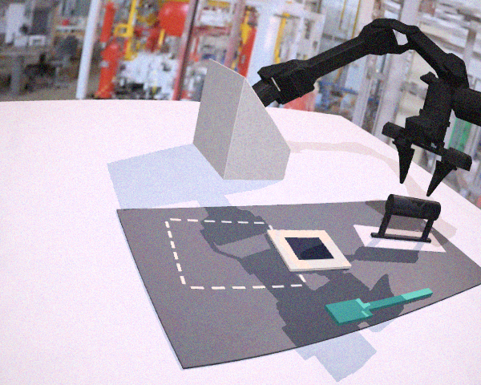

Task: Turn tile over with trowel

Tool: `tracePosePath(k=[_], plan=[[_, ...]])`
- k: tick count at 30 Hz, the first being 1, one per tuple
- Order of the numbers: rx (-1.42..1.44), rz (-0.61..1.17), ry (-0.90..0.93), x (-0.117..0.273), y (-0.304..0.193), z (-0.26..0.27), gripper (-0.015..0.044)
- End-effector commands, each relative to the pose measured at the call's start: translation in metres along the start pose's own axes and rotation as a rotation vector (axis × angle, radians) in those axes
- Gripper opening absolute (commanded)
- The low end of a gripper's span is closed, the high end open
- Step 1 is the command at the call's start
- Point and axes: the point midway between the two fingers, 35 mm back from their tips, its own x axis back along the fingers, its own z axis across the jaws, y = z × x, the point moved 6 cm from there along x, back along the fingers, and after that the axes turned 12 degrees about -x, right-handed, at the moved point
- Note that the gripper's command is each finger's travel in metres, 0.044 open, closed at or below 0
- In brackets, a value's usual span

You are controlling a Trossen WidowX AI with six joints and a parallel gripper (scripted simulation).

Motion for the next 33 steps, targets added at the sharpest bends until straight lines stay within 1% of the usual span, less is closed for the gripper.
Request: tracePosePath(k=[1, 17, 33], plan=[[0.11, -0.022, 0.023, -0.001, -0.002, -0.003, 0.03], [0.639, -0.149, 0.117, -0.009, -0.007, -0.013, 0.03], [1.155, -0.321, 0.184, -0.013, -0.012, -0.024, 0.03]])
